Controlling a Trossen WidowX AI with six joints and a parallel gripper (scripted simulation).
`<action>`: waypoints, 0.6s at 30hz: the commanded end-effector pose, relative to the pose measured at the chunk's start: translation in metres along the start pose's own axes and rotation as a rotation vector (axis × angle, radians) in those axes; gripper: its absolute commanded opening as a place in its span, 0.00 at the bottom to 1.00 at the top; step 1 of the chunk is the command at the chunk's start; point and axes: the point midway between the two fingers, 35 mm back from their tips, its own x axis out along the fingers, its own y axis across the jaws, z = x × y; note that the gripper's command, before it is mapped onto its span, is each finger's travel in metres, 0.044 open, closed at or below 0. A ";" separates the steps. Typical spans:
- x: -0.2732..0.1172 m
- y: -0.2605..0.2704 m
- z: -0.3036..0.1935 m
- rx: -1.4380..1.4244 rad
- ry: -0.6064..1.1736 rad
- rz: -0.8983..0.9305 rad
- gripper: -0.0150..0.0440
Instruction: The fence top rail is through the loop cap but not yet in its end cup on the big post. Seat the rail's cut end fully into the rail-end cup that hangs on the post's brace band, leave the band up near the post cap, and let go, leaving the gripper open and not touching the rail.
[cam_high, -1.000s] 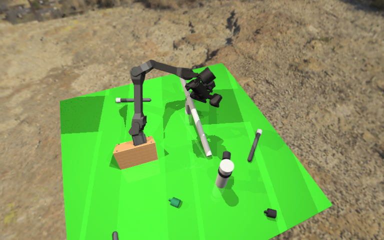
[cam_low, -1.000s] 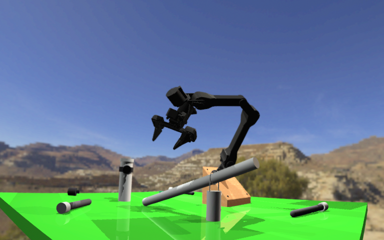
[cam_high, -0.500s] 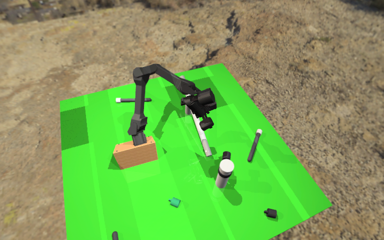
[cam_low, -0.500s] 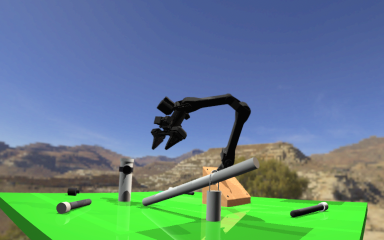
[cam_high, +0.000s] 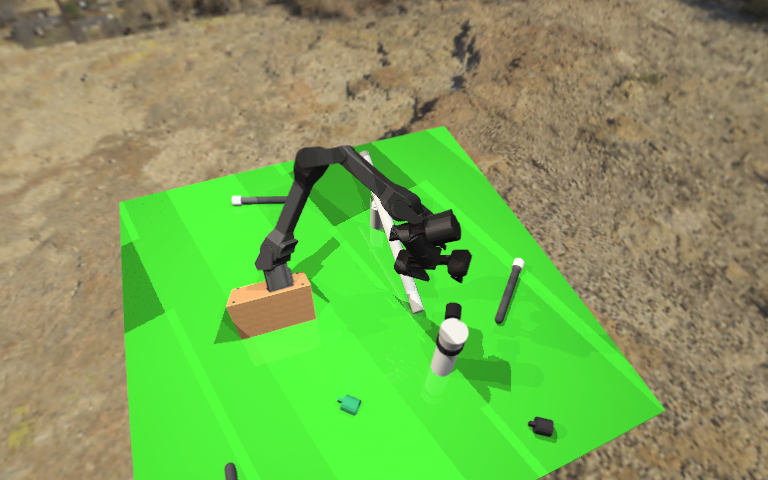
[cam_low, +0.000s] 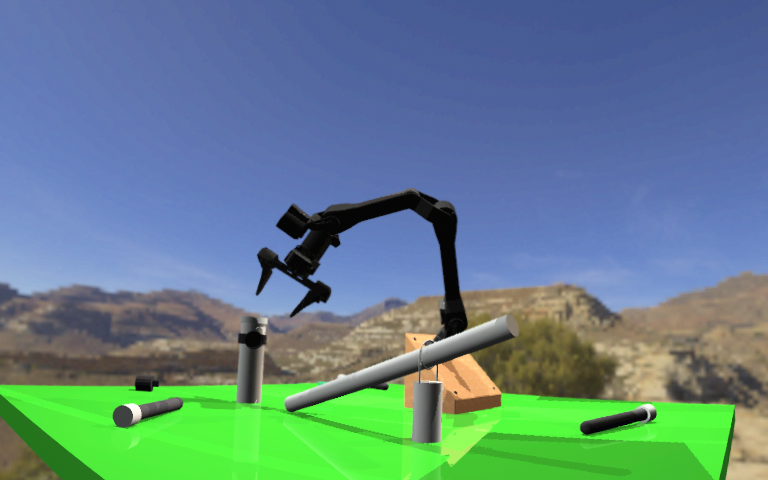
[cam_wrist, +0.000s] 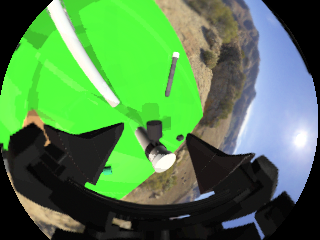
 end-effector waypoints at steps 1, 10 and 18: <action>0.018 -0.015 -0.026 -0.221 0.044 -0.001 1.00; 0.024 -0.012 -0.027 -0.221 0.043 -0.001 1.00; 0.046 0.001 -0.030 -0.221 0.042 -0.001 1.00</action>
